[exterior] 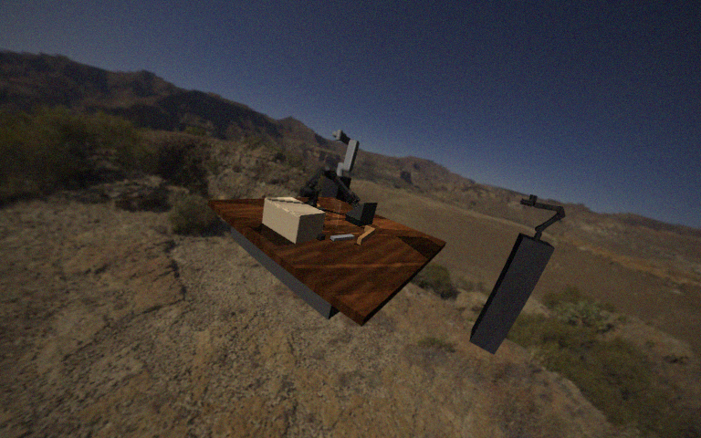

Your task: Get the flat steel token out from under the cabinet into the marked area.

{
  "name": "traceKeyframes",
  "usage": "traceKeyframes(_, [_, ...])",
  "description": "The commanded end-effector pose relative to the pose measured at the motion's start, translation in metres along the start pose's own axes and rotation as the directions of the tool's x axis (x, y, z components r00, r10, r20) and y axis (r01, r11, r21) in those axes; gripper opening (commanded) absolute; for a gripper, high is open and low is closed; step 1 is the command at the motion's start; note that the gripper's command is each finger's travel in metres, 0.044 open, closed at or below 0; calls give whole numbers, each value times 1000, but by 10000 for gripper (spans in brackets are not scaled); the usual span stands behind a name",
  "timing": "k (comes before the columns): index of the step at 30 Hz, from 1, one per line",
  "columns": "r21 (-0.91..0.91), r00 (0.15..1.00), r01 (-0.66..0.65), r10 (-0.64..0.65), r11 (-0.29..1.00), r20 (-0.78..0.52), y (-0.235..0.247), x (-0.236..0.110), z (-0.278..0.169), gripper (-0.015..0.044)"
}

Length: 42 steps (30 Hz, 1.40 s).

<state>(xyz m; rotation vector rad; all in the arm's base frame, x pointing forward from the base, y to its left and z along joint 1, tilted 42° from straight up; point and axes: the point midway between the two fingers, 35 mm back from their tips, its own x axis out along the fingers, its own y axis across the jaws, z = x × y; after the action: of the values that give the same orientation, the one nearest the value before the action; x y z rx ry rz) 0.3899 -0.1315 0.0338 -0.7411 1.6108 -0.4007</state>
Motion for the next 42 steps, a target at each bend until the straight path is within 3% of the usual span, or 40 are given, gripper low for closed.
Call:
traceKeyframes(1, [5, 1000, 2, -2, 1000, 2, -1, 0, 6, 0])
traceKeyframes(42, [4, 1000, 0, 0, 1000, 2, 29, 3, 12, 0])
